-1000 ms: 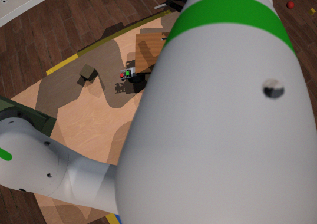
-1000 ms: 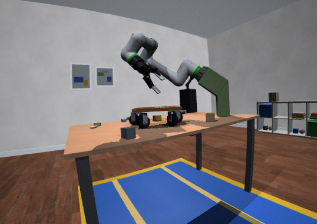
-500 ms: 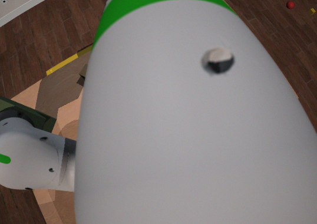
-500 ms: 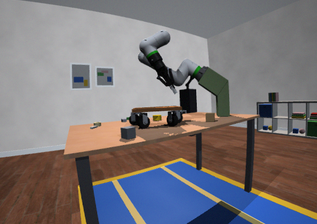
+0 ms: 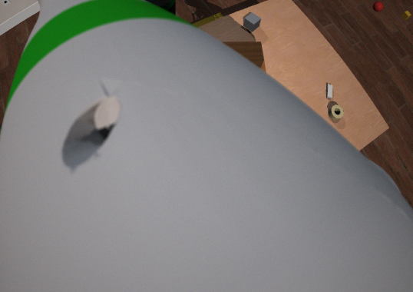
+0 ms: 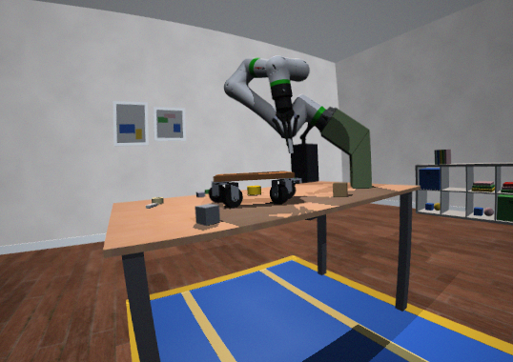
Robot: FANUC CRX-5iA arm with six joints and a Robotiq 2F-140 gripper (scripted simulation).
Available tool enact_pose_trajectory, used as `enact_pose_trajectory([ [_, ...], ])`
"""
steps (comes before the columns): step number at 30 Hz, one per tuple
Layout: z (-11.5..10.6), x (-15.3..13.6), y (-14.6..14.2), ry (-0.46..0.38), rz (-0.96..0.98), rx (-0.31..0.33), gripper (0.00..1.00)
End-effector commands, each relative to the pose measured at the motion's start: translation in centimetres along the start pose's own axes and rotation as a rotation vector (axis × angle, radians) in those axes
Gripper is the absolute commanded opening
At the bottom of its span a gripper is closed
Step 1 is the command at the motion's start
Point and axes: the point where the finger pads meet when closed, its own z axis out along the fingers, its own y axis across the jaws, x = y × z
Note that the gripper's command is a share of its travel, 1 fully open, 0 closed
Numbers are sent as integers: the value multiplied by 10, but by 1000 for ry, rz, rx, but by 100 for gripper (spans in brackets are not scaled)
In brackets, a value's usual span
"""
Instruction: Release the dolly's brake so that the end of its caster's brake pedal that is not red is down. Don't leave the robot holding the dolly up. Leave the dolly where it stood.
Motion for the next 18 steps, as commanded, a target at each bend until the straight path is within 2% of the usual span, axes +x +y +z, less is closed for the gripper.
enact_pose_trajectory([
  [1, 0, -7, -7, 26, -107, -93, 0],
  [3, -1, -8, -9, 30, -137, -113, 0],
  [10, -1, -8, -9, 30, -134, -114, 0],
  [18, 1, -8, -9, 35, -42, -112, 0],
])
